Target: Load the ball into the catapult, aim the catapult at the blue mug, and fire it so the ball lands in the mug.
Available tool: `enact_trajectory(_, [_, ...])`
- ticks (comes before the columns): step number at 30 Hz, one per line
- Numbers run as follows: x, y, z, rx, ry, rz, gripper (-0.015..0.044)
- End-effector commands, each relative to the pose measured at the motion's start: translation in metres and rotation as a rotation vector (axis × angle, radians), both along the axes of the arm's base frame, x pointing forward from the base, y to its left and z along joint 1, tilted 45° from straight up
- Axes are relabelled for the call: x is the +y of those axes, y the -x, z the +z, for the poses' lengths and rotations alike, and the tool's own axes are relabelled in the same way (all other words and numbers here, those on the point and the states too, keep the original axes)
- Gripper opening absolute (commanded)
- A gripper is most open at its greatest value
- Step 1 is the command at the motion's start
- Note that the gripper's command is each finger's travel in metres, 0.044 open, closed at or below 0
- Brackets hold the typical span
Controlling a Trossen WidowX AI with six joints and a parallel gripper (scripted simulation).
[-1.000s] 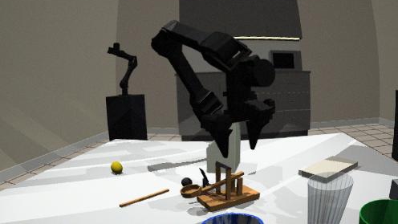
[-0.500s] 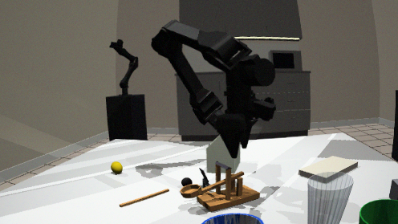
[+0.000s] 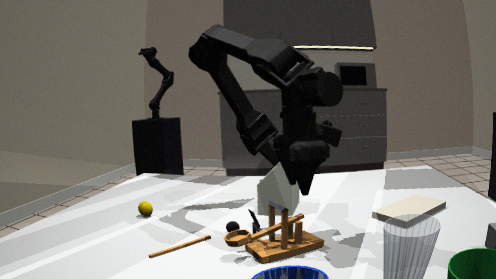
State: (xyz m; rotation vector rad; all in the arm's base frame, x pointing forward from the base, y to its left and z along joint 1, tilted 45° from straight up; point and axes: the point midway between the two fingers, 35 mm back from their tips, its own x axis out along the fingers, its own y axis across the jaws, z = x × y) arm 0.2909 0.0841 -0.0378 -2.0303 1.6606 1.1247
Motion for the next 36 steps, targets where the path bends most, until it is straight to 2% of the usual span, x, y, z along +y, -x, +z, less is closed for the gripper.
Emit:
enact_trajectory(1, [0.0,0.001,0.001,0.089,0.005,0.088,0.044])
enact_trajectory(8, [-0.001,0.001,-0.001,0.128,0.007,0.129,0.044])
enact_trajectory(13, [-0.032,0.0,-0.031,0.199,0.012,0.201,0.044])
enact_trajectory(36, [-0.054,-0.002,-0.054,0.202,0.013,0.205,0.044])
